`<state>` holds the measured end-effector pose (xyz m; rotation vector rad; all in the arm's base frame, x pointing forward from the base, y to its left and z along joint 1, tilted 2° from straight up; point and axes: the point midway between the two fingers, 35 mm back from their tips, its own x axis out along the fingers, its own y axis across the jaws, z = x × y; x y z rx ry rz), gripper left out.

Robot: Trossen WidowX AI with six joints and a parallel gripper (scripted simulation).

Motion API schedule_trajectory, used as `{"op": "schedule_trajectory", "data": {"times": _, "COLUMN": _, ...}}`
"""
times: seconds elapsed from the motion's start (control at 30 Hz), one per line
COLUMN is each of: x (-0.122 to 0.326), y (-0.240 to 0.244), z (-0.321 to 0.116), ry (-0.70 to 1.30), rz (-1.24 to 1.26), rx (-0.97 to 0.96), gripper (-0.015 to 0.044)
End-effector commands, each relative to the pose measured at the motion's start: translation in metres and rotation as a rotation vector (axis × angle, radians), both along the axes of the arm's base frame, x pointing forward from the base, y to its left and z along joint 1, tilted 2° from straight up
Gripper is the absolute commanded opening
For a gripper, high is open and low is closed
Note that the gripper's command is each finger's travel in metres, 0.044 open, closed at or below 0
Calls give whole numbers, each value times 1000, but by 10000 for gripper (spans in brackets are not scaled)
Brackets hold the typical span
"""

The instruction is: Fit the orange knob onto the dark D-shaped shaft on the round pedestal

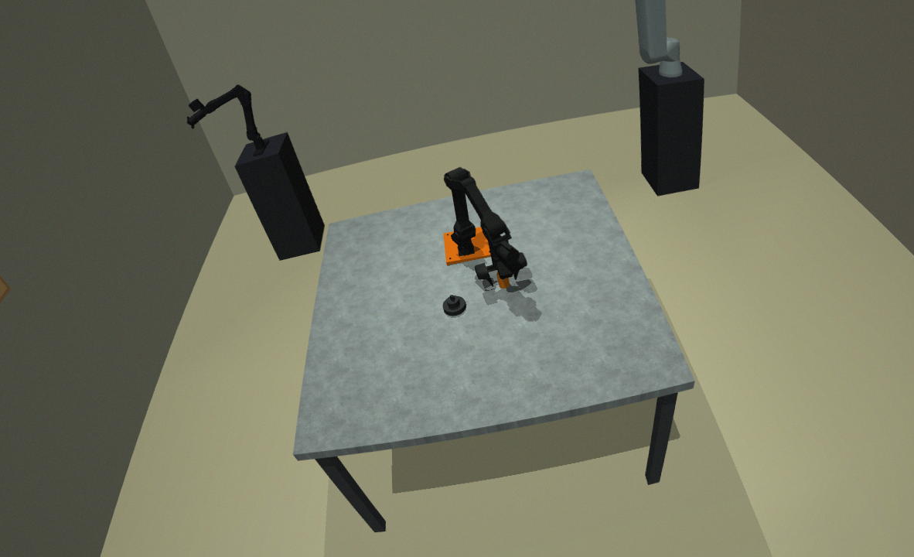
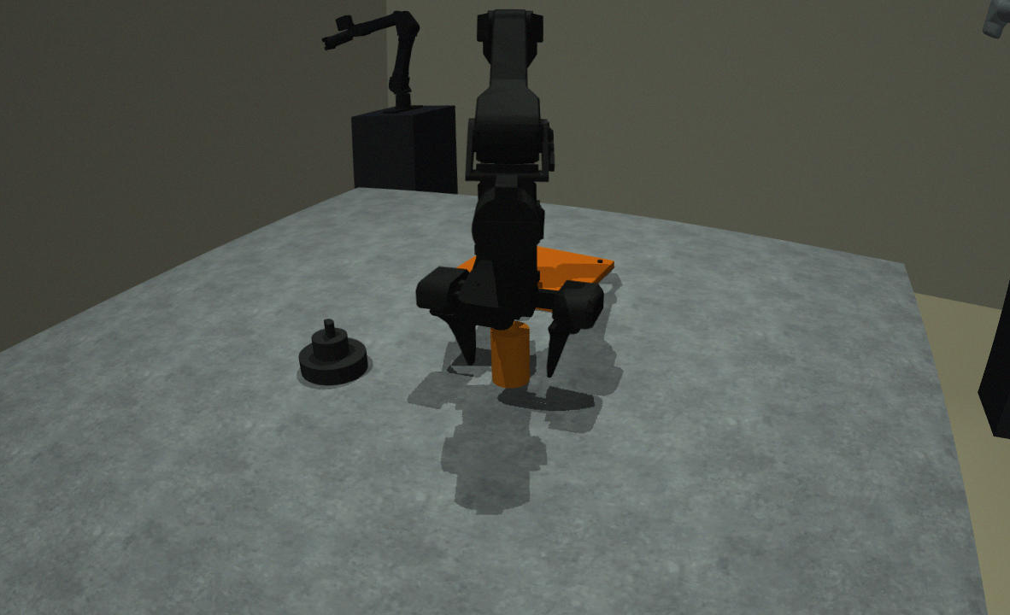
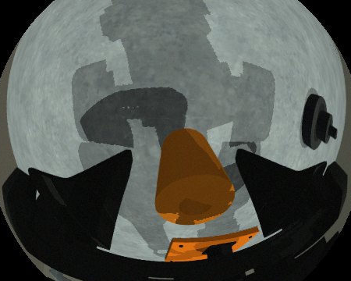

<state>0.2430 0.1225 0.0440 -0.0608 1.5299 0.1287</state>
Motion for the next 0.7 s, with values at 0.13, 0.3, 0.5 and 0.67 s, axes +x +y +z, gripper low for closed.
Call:
{"op": "schedule_trajectory", "data": {"times": 0.13, "x": -2, "y": 0, "z": -4, "ry": 11, "rz": 0, "rx": 0, "gripper": 256}}
{"op": "schedule_trajectory", "data": {"times": 0.3, "x": -2, "y": 0, "z": -4, "ry": 11, "rz": 0, "rx": 0, "gripper": 164}}
{"op": "schedule_trajectory", "data": {"times": 0.5, "x": -2, "y": 0, "z": -1, "ry": 11, "rz": 0, "rx": 0, "gripper": 65}}
{"op": "schedule_trajectory", "data": {"times": 0.67, "x": 3, "y": 1, "z": 23, "ry": 10, "rz": 0, "rx": 0, "gripper": 0}}
